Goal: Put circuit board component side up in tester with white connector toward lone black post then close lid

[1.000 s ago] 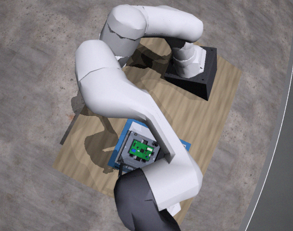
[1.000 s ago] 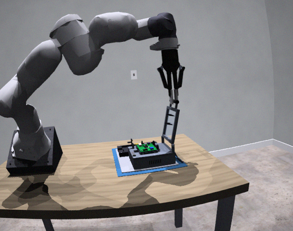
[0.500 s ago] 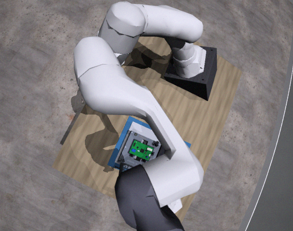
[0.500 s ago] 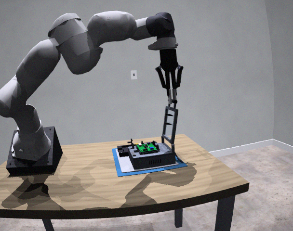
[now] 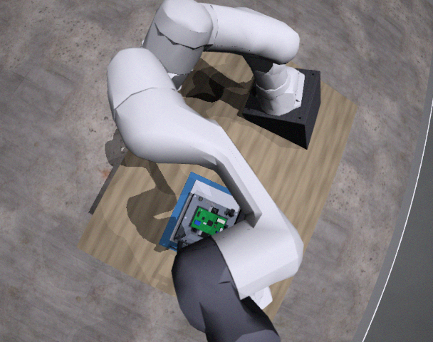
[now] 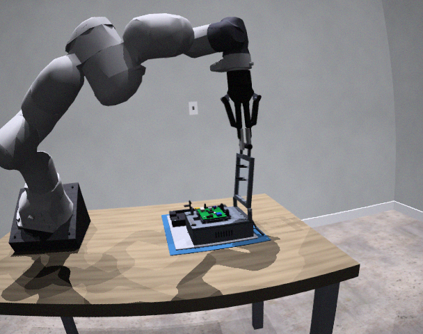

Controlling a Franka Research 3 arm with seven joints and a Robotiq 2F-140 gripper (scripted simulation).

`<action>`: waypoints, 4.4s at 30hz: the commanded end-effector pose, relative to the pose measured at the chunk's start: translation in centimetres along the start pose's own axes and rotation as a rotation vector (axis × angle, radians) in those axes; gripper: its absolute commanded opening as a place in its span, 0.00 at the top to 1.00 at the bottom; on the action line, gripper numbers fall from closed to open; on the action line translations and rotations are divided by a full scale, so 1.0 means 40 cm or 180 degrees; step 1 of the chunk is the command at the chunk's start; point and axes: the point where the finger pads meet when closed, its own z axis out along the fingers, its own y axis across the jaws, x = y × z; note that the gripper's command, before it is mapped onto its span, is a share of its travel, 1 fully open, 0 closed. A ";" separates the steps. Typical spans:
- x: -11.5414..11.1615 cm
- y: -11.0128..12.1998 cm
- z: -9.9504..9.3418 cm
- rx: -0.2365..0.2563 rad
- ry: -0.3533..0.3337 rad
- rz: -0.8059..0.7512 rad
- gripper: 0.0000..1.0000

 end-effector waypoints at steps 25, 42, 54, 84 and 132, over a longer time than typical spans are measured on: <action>0.000 -0.089 0.002 0.0050 -0.0007 0.0007 1.00; 0.001 -0.143 0.009 0.0050 -0.0007 0.0007 1.00; 0.001 -0.182 0.018 0.0050 -0.0007 0.0007 1.00; 0.002 -0.286 0.061 0.0050 -0.0007 0.0007 1.00; 0.002 -0.439 0.199 0.0050 -0.0007 0.0007 1.00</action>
